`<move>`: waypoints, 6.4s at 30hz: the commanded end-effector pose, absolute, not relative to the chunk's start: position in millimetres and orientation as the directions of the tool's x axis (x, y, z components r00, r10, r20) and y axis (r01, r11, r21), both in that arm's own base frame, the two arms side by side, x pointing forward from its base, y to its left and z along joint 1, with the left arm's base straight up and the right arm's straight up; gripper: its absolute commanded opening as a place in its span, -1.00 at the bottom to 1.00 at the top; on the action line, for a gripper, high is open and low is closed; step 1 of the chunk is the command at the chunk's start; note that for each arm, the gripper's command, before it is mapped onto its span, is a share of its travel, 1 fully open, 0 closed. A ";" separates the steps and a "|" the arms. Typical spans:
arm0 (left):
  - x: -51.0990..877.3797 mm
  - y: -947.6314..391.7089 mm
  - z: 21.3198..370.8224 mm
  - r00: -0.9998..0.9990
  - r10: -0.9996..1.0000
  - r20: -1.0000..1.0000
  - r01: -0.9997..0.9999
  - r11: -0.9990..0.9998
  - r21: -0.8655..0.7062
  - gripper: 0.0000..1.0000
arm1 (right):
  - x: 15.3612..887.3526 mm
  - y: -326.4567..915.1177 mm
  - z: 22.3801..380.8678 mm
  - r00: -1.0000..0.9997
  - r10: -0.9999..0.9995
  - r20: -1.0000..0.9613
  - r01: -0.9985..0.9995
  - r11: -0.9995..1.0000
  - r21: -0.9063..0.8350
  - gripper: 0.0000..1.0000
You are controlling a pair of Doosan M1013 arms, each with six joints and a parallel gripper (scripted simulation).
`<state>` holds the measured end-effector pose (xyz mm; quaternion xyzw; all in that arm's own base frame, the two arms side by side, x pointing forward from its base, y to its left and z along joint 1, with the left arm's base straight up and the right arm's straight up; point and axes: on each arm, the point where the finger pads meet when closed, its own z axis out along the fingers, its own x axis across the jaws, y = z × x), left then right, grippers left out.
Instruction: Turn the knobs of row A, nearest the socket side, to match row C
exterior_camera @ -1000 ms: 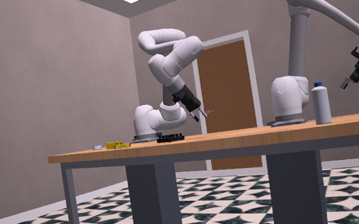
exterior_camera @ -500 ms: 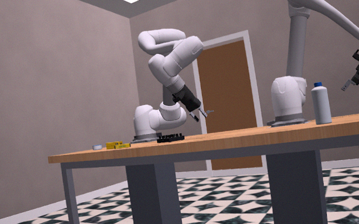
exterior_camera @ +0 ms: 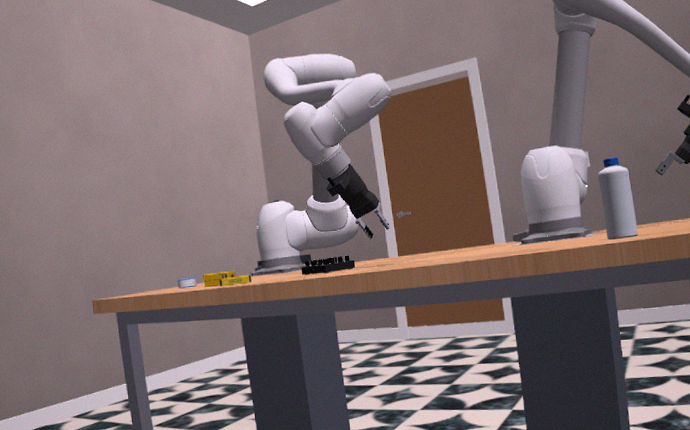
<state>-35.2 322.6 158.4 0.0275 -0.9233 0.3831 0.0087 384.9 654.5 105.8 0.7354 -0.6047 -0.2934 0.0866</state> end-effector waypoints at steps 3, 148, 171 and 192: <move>-35.3 322.9 158.8 -0.998 -0.044 0.038 -0.058 0.706 -0.706 1.00 | 396.6 617.5 96.8 0.311 -0.890 -0.334 -0.844 -0.420 0.333 1.00; -35.3 322.9 158.8 -0.998 -0.044 0.038 -0.058 0.706 -0.706 1.00 | 419.0 422.2 86.1 0.971 -0.239 0.001 -0.239 -0.971 -0.001 1.00; -35.3 322.9 158.8 -0.998 -0.044 0.038 -0.058 0.706 -0.706 1.00 | 452.9 465.4 100.4 0.954 -0.301 0.001 -0.301 -0.954 -0.001 1.00; -35.3 322.9 158.8 -0.998 -0.044 0.038 -0.058 0.706 -0.706 1.00 | 466.8 484.2 106.3 0.945 -0.328 0.000 -0.328 -0.945 -0.001 -0.07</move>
